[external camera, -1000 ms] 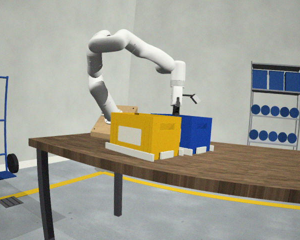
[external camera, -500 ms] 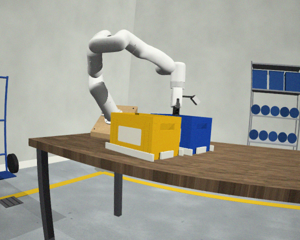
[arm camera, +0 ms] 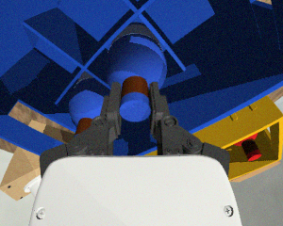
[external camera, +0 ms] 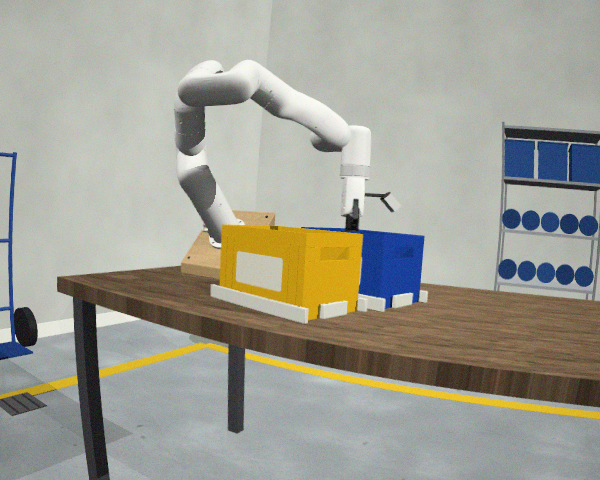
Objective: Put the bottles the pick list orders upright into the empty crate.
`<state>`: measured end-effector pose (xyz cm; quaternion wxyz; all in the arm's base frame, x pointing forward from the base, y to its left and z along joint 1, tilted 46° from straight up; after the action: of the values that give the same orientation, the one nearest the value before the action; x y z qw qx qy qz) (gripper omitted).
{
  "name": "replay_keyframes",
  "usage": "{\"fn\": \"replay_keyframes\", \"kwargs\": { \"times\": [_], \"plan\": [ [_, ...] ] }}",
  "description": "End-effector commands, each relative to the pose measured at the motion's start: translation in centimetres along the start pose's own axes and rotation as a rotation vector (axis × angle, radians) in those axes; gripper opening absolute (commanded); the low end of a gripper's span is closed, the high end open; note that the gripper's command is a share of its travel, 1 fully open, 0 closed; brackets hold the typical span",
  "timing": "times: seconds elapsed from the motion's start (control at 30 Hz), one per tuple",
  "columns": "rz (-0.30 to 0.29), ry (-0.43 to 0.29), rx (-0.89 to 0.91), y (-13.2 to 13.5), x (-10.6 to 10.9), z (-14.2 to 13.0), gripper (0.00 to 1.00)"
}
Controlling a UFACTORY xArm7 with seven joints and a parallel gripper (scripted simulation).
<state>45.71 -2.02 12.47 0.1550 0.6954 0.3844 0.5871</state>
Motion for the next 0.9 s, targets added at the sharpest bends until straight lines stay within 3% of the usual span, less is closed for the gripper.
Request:
{"fn": "replay_keyframes", "kwargs": {
  "times": [0.0, 0.13, 0.17, 0.87],
  "plan": [
    [0.000, 0.005, 0.001, -0.04, 0.20, 0.14, 0.00],
    [0.000, 0.005, 0.001, -0.04, 0.21, 0.14, 0.00],
    [0.000, 0.005, 0.001, -0.04, -0.13, 0.14, 0.65],
    [0.000, 0.006, 0.001, -0.04, -0.13, 0.14, 0.65]
  ]
}}
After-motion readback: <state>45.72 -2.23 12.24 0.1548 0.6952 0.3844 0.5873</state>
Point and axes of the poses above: the point where the finger pads meet when closed, its own x axis back along the fingers, its own y axis across the jaws, z = x × y, the point moved 5 cm from there along x, back along the fingers, and after that the axes turned 8 degrees about -x, right-handed, at the moved point
